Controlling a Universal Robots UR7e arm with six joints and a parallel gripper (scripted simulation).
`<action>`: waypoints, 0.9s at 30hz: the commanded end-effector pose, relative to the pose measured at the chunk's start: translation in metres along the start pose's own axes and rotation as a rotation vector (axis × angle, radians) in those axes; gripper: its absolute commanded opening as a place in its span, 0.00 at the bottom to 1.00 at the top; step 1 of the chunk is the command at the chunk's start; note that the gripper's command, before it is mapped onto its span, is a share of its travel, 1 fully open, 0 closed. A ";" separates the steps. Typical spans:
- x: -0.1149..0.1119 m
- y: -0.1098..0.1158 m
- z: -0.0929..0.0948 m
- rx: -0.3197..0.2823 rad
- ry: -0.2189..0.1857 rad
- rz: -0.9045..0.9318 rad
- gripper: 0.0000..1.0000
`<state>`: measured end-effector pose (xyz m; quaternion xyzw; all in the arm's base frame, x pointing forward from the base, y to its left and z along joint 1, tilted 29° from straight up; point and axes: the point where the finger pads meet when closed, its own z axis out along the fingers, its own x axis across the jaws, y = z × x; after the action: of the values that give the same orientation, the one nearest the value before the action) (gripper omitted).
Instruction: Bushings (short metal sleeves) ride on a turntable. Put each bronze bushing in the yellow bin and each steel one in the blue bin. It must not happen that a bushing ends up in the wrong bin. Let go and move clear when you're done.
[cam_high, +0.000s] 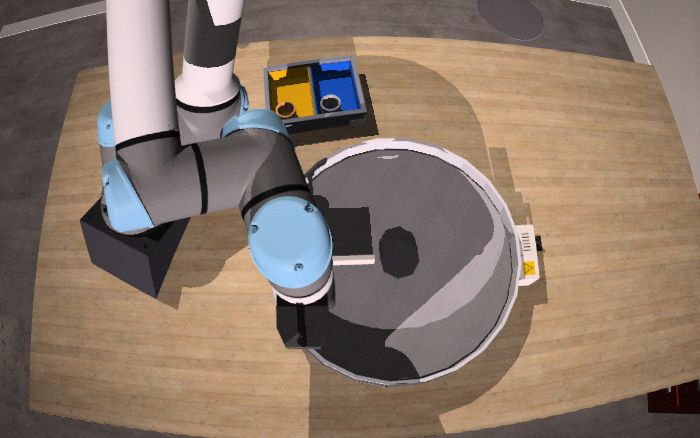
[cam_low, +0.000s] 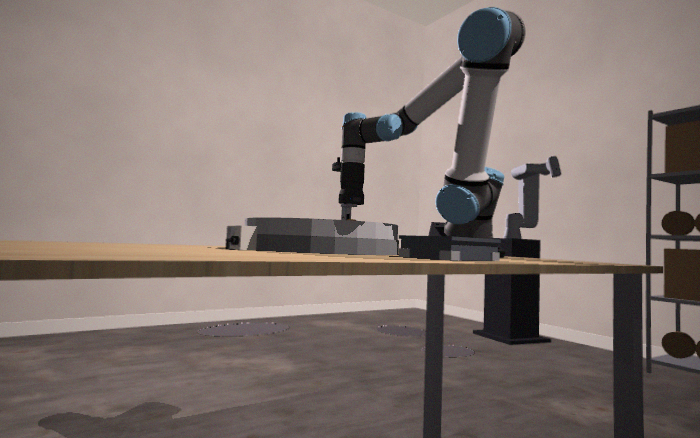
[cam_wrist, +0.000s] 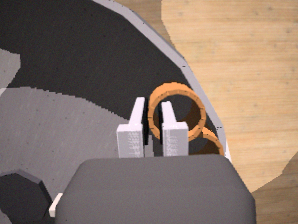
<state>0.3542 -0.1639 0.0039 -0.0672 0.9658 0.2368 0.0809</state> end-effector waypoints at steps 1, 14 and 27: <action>0.000 -0.001 -0.003 0.004 -0.001 -0.001 0.00; 0.000 -0.001 -0.006 0.003 -0.001 0.000 0.00; 0.000 -0.001 -0.009 0.004 -0.001 -0.001 0.00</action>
<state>0.3534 -0.1668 0.0092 -0.0672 0.9658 0.2369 0.0808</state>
